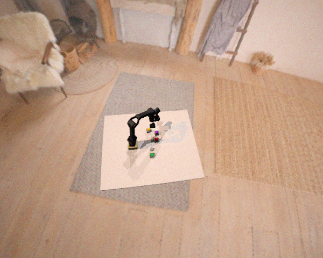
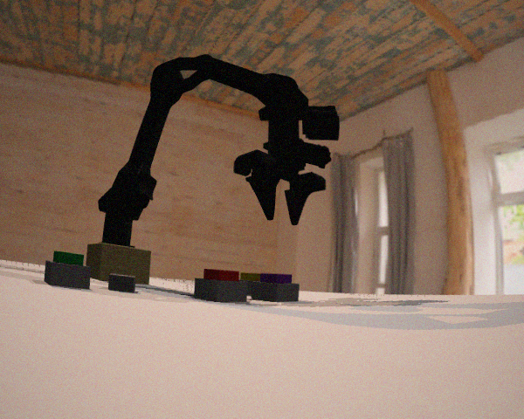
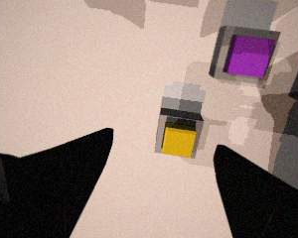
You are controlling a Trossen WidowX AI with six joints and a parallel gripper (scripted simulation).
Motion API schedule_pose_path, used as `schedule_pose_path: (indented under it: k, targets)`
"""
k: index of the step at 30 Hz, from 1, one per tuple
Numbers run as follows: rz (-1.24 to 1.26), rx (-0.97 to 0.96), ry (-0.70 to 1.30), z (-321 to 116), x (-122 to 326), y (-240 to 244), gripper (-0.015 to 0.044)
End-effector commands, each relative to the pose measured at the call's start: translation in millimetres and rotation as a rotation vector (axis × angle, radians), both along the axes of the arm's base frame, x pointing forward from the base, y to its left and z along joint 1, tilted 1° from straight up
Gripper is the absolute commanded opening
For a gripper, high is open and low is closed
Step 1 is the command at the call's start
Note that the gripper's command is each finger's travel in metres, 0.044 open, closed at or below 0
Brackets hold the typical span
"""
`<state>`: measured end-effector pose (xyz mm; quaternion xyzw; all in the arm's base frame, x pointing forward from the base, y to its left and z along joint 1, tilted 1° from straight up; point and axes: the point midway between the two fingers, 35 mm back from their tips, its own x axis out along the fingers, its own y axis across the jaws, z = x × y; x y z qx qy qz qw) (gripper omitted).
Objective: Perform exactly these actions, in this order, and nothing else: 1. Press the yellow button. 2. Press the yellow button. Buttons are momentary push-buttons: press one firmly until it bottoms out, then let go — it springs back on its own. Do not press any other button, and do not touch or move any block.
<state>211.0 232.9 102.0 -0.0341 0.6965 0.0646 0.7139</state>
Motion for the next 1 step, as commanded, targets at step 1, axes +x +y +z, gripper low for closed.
schedule_pose_path:
  k: [1]
  targets:
    - [0.005,-0.017,0.018,-0.2,0.6,0.1,0.0361]
